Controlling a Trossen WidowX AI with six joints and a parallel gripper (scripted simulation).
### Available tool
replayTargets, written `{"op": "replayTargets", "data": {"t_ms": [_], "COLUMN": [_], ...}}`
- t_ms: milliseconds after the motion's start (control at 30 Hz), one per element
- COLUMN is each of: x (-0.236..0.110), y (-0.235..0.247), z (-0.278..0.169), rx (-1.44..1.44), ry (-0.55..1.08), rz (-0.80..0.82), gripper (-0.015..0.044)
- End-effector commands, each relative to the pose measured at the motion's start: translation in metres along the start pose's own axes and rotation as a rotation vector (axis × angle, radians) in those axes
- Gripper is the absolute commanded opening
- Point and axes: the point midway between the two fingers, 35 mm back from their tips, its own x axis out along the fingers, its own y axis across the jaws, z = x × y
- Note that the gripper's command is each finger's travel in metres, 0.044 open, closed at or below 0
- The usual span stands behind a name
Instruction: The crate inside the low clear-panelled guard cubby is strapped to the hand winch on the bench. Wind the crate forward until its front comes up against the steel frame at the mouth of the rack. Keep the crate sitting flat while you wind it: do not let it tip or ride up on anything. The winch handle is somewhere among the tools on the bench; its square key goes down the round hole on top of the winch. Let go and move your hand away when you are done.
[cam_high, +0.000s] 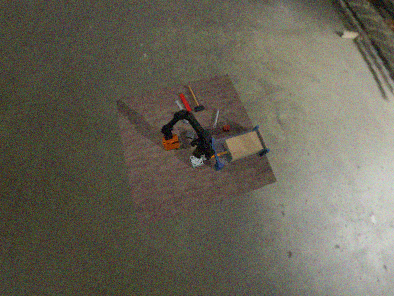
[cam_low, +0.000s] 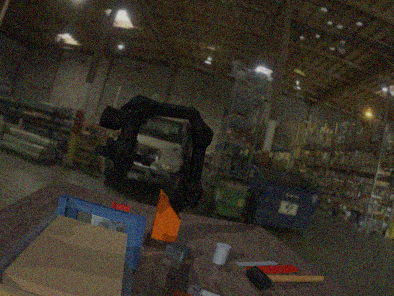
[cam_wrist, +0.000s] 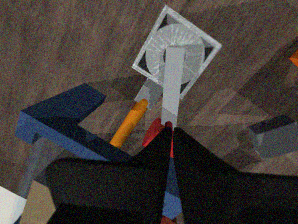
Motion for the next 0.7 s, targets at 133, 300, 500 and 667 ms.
{"op": "replayTargets", "data": {"t_ms": [133, 300, 500, 667], "x": [0.0004, 0.0, -0.0015, -0.003], "y": [0.0005, -0.0001, 0.0, 0.0001], "z": [0.0001, 0.0, -0.001, -0.0019], "rx": [0.0, 0.0, 0.0, 0.0], "ry": [-0.002, -0.011, -0.011, -0.011], "rz": [-0.005, -0.024, -0.024, -0.024], "gripper": [0.0, 0.0, 0.0, 0.0]}}
